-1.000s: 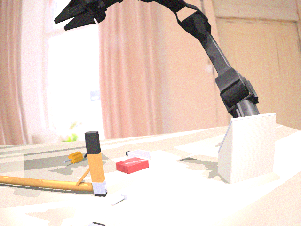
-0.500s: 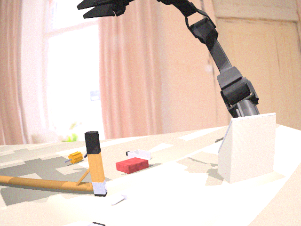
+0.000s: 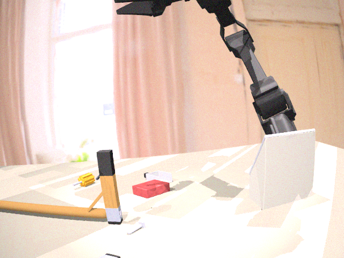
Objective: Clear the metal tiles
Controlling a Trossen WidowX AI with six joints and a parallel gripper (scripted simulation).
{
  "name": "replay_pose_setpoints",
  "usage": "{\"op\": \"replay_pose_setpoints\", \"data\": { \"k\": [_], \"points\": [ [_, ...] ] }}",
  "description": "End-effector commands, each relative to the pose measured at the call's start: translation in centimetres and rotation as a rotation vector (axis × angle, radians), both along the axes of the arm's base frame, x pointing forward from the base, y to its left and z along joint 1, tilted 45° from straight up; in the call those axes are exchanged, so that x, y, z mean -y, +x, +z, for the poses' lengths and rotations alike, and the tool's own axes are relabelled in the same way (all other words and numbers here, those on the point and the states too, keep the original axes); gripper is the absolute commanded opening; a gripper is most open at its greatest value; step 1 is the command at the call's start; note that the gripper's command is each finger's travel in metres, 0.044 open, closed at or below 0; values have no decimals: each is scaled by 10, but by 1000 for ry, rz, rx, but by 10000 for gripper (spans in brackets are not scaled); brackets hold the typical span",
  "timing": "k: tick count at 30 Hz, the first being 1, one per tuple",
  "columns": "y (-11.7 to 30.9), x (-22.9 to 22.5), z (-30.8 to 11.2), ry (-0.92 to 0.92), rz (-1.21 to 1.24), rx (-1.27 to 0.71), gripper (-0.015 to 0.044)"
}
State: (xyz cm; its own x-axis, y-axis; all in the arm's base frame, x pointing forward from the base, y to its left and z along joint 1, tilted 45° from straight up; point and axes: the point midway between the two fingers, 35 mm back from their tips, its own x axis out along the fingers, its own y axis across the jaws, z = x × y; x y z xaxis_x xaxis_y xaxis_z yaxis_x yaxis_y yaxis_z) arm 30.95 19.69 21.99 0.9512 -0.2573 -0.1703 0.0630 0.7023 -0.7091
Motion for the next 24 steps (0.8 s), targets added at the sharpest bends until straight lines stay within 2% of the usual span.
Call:
{"op": "replay_pose_setpoints", "data": {
  "k": [1,6,24],
  "points": [
    [-13,1,3,1,24,20,440],
    [-26,2,3,3,49,36,440],
    [-25,1,3,3,50,36,440]
  ]
}}
